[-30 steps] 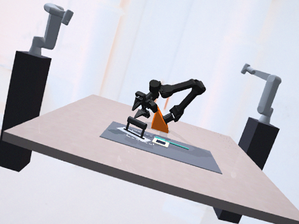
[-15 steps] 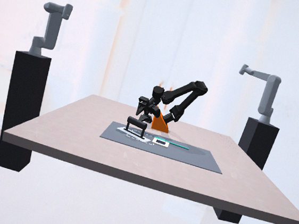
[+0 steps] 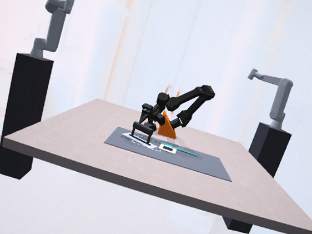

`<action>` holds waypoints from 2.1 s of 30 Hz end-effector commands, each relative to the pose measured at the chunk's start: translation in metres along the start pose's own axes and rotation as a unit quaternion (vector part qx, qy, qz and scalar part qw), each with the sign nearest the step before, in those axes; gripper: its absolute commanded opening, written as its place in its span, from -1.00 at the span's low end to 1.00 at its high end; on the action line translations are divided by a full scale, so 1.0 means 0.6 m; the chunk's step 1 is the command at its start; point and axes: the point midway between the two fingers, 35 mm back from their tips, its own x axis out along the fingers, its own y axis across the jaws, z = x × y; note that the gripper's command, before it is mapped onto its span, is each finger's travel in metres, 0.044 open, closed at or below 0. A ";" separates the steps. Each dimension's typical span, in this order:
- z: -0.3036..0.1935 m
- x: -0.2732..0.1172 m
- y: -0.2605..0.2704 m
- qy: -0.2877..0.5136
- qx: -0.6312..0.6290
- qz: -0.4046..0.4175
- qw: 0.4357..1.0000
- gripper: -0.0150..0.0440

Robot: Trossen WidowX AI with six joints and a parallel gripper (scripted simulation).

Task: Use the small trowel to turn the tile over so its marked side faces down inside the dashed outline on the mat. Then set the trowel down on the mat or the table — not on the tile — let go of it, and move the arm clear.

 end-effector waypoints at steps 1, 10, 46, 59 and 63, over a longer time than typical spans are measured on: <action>0.000 0.010 -0.006 0.000 0.001 -0.004 1.000 0.53; 0.000 0.034 -0.006 0.000 0.000 -0.005 1.000 0.53; -0.001 0.059 -0.004 0.000 0.000 -0.005 1.000 -0.37; -0.002 -0.007 -0.080 0.002 -0.002 -0.005 1.000 -0.49; 0.001 -0.007 -0.080 0.001 -0.002 -0.005 1.000 -0.49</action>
